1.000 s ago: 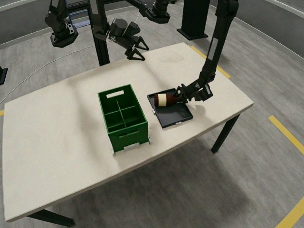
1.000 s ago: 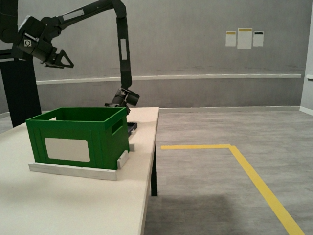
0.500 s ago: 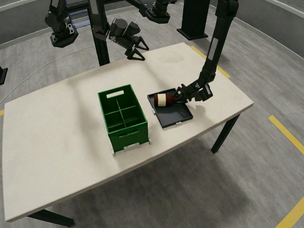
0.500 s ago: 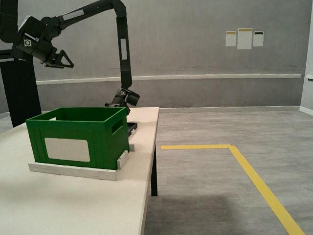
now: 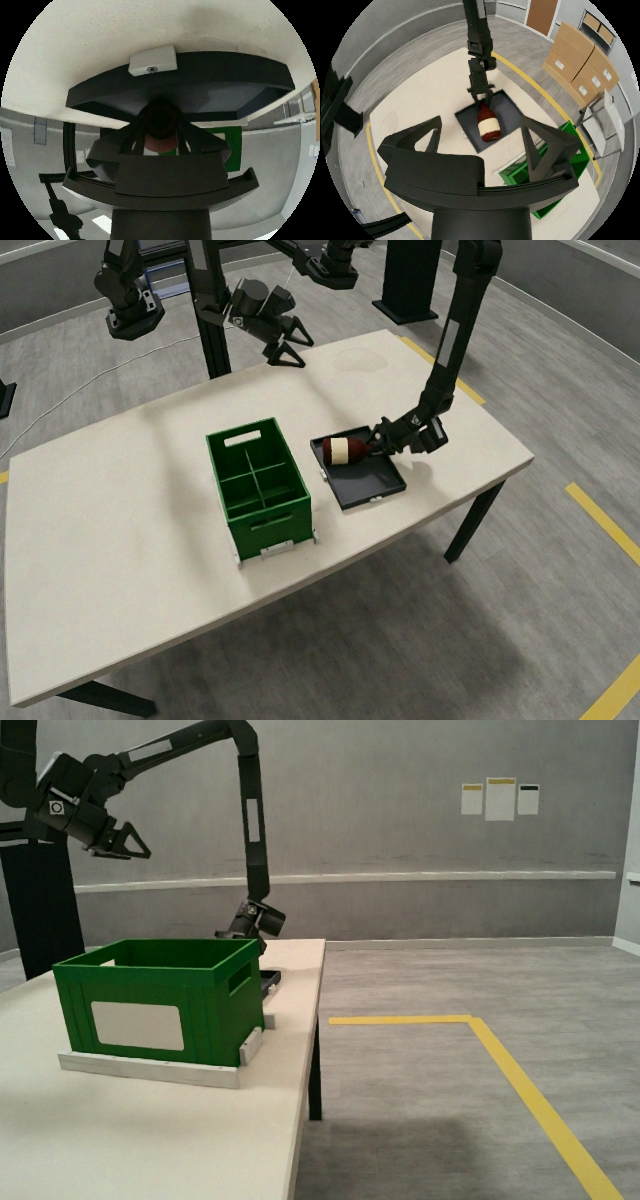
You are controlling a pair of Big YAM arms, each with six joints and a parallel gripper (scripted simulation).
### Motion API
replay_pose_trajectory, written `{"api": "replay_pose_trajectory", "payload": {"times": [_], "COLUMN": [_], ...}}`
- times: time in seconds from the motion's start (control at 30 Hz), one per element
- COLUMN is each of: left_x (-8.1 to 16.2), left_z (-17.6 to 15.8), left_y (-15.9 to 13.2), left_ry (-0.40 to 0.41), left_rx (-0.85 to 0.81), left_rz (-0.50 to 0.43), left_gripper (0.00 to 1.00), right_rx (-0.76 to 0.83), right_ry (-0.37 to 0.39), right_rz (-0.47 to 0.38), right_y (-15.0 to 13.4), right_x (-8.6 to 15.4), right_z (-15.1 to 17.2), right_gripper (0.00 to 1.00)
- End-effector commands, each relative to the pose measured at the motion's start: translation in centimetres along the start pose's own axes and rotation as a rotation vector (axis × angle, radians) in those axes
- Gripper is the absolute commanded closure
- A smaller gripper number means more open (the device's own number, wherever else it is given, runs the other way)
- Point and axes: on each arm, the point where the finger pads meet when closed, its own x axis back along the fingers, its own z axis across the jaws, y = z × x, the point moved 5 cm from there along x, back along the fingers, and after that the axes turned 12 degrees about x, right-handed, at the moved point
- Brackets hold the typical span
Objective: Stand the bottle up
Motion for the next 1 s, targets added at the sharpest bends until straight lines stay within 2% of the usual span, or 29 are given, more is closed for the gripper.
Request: {"api": "replay_pose_trajectory", "payload": {"times": [0.0, 0.03, 0.1, 0.13, 0.17, 0.23, 0.27, 0.4, 0.67, 0.9, 0.97], "left_x": [0.4, 0.4, 0.4, 0.3, 0.3, 1.3, 1.4, 1.9, 5.9, 6.2, 6.2], "left_z": [-0.2, -0.2, -0.2, -0.2, -0.2, -0.8, -0.8, -0.5, 0.5, 0.2, 0.0], "left_y": [-0.2, -0.2, -0.2, -0.2, -0.2, -0.6, -0.9, -2.0, -6.1, -7.2, -8.3], "left_ry": [-0.009, -0.009, -0.009, -0.013, -0.013, -0.023, -0.02, -0.007, -0.007, -0.016, -0.022], "left_rx": [0.003, 0.003, 0.003, 0.0, 0.0, -0.006, -0.005, -0.007, -0.007, 0.021, 0.018], "left_rz": [-0.003, -0.003, -0.003, -0.005, -0.005, -0.009, -0.008, -0.001, -0.001, -0.006, -0.008], "left_gripper": [0.71, 0.72, 0.95, 1.0, 1.0, 0.77, 0.72, 0.72, 0.72, 0.72, 0.72], "right_rx": [0.0, 0.0, 0.0, 0.0, 0.0, 0.0, 0.0, 0.0, 0.0, -0.013, -0.017], "right_ry": [-0.001, -0.001, -0.001, -0.001, -0.001, -0.001, -0.001, -0.001, -0.001, 0.0, 0.002], "right_rz": [-0.006, -0.006, -0.006, -0.006, -0.006, -0.006, -0.006, -0.006, -0.006, -0.005, -0.004], "right_y": [0.1, 0.1, 0.1, 0.1, 0.1, 0.1, 0.1, 0.1, 0.1, 0.6, 1.0], "right_x": [-0.1, -0.1, -0.1, -0.1, -0.1, -0.1, -0.1, -0.1, -0.1, 0.3, 1.0], "right_z": [0.0, 0.0, 0.0, 0.0, 0.0, 0.0, 0.0, 0.0, 0.0, -0.3, -0.3], "right_gripper": [0.0, 0.0, 0.0, 0.0, 0.0, 0.0, 0.0, 0.0, 0.0, 0.0, 0.0]}}
